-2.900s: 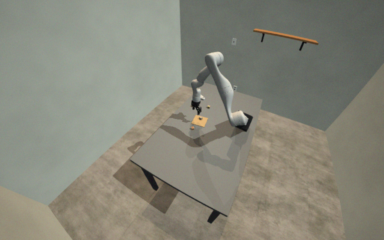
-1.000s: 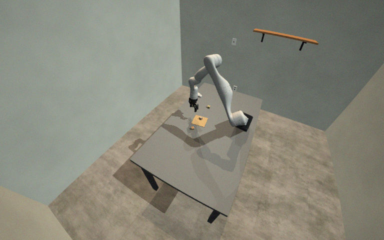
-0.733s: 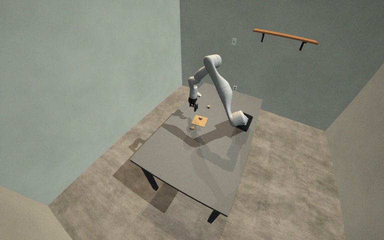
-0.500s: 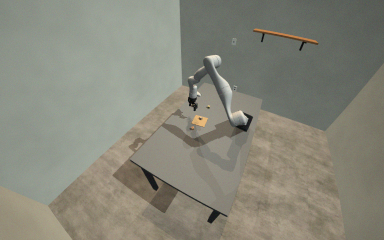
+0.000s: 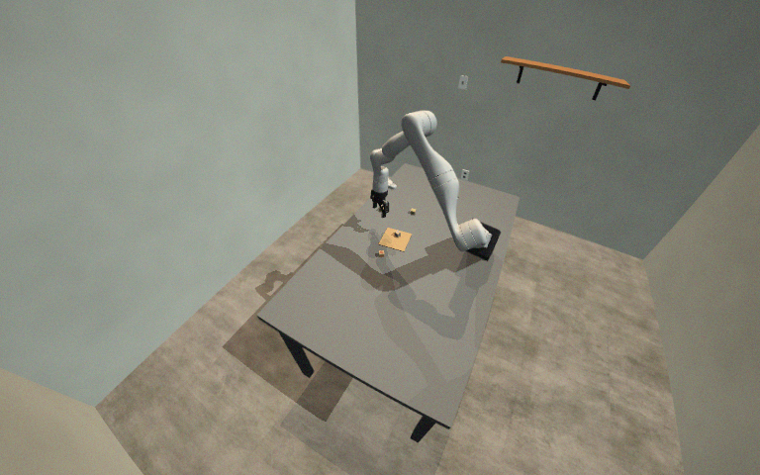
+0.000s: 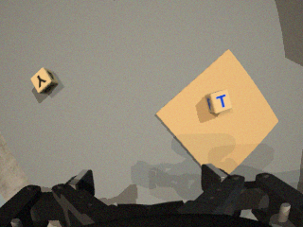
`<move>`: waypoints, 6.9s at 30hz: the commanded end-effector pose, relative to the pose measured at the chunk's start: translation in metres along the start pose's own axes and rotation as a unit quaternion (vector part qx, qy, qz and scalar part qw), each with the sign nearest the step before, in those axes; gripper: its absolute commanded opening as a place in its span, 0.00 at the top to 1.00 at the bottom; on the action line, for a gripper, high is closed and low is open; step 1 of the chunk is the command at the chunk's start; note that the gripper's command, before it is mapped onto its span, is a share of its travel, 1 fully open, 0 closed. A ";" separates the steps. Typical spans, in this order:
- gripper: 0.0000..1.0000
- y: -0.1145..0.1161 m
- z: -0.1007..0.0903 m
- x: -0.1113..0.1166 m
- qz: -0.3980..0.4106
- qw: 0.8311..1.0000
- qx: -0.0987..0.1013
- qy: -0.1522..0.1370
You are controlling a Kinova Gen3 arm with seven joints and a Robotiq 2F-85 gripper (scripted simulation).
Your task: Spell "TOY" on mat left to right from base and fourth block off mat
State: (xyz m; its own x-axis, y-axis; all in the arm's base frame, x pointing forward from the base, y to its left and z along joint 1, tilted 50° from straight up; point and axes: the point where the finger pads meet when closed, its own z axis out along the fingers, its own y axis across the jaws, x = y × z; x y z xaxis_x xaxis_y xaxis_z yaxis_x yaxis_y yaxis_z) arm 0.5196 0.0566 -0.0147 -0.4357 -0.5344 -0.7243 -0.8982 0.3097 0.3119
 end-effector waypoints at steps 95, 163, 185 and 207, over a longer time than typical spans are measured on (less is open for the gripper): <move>0.00 -0.094 0.002 0.020 0.001 1.000 0.000 0.003; 0.00 -0.129 0.002 0.037 0.002 1.000 -0.001 0.015; 0.00 -0.134 0.002 0.041 0.002 1.000 -0.001 0.018; 0.00 -0.134 0.002 0.041 0.002 1.000 -0.001 0.018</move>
State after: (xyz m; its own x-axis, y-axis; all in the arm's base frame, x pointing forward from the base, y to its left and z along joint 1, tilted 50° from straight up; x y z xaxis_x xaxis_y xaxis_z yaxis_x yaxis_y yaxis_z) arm 0.6216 -0.0037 -0.0878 -0.4409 -0.5605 -0.7010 -0.8968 0.3078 0.3179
